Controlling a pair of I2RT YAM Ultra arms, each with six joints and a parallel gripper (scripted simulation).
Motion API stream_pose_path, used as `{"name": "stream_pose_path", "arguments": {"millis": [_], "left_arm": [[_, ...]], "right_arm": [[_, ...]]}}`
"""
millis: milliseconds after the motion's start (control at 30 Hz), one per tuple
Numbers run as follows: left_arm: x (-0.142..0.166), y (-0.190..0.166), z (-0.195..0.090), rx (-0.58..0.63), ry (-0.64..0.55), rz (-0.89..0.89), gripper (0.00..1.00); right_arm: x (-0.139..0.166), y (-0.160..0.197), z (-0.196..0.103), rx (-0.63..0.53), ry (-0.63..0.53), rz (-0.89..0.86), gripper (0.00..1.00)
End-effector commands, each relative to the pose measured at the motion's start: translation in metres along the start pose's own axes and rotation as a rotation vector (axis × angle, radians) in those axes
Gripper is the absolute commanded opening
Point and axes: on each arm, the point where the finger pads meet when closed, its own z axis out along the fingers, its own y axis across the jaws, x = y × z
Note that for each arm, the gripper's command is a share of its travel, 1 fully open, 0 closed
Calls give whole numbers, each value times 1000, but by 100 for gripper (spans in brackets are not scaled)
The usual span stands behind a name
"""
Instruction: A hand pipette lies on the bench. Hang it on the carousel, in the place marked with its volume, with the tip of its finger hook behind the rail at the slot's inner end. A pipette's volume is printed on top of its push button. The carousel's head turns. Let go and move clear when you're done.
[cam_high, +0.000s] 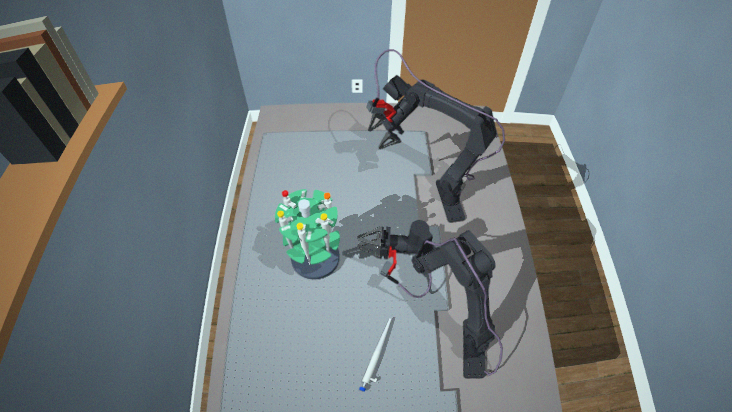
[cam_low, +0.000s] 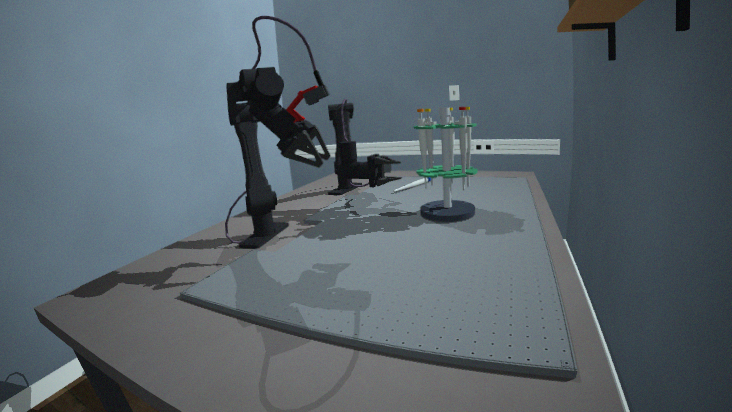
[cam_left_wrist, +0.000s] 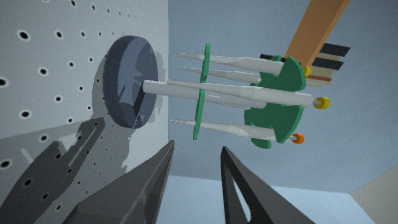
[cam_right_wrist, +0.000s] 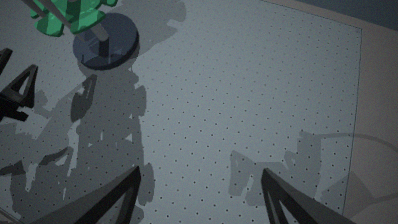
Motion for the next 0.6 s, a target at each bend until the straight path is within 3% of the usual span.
{"name": "stream_pose_path", "arguments": {"millis": [0,567], "left_arm": [[3,-5,1,3,2,1,49],[4,-1,19,-2,1,16,49]], "right_arm": [[-11,-4,-6,15,-37,-22,100],[-11,-4,-6,15,-37,-22,100]]}}
